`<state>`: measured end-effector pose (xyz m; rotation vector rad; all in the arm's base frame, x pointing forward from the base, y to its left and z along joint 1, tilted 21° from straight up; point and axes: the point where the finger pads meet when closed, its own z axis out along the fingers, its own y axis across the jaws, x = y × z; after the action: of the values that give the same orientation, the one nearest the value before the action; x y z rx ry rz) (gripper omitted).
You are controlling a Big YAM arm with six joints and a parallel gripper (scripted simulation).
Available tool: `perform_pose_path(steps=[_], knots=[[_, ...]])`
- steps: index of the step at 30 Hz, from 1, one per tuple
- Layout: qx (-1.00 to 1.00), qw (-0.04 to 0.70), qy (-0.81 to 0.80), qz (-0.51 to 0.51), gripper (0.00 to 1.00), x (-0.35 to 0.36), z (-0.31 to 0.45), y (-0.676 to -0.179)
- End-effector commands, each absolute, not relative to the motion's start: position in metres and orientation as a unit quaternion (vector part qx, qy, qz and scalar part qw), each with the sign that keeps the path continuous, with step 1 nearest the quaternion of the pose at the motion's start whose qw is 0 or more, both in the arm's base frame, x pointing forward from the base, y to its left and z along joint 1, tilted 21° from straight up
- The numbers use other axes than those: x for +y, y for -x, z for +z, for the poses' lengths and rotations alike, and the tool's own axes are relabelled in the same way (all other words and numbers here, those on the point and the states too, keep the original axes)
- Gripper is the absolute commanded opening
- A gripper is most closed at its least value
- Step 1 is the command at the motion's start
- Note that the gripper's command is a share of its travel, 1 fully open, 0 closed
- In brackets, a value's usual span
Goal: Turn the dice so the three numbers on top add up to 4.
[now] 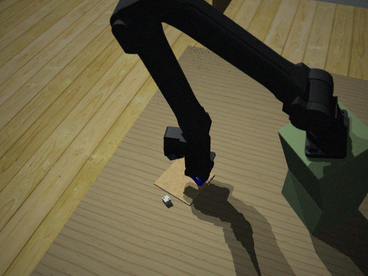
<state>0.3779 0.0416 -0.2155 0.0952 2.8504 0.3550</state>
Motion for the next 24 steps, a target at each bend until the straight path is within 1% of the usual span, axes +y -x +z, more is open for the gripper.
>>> perform_pose_path(steps=[1,24], knots=[[0.980,0.151,-0.037,0.122,0.15,0.0420,-0.2076,-0.3893],[0.981,0.146,-0.038,0.122,0.15,0.0426,-0.2060,-0.3910]])
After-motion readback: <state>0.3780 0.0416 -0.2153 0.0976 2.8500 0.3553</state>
